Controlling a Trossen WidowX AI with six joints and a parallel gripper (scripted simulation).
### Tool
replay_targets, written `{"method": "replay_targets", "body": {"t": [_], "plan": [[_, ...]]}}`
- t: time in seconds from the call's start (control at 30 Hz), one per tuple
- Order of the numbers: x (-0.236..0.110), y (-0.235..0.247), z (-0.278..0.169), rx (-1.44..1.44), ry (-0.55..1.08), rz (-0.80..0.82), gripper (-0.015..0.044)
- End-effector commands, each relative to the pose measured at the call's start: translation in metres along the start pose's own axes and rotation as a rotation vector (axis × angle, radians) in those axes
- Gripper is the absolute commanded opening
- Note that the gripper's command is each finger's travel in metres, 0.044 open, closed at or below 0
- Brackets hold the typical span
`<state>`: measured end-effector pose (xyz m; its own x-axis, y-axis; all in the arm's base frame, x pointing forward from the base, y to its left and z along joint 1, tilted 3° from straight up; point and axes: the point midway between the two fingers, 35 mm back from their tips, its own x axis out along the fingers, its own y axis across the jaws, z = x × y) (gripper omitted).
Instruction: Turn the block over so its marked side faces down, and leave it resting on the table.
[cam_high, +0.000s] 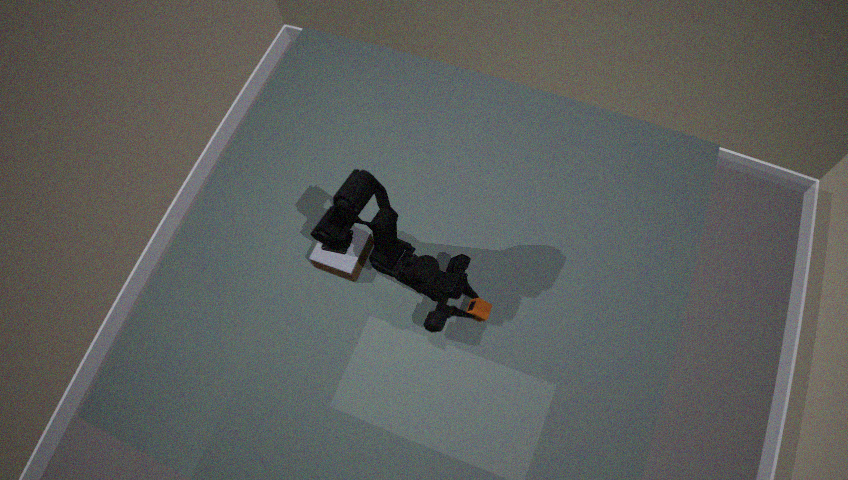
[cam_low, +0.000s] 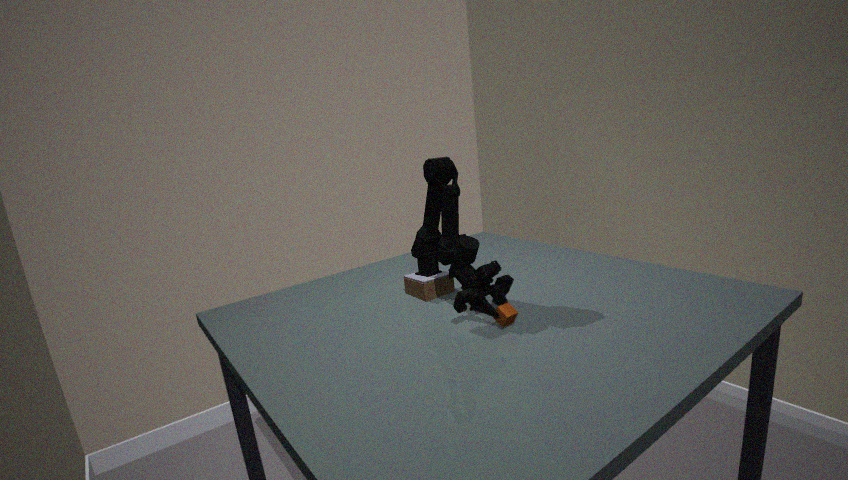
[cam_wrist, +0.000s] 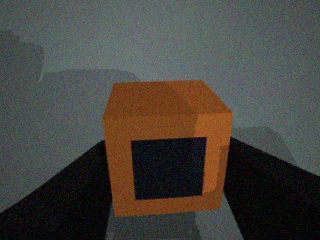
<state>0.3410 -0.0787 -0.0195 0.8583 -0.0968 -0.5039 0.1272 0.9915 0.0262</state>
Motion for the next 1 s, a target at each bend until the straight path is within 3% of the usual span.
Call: {"method": "replay_targets", "body": {"t": [0.0,0.57,0.97], "plan": [[-0.0003,0.0007,0.0005,0.004,-0.004,0.005,0.0],[-0.0003,0.0007,0.0005,0.004,-0.004,0.005,0.044],[-0.0003,0.0007,0.0005,0.004,-0.004,0.005,0.044]]}}
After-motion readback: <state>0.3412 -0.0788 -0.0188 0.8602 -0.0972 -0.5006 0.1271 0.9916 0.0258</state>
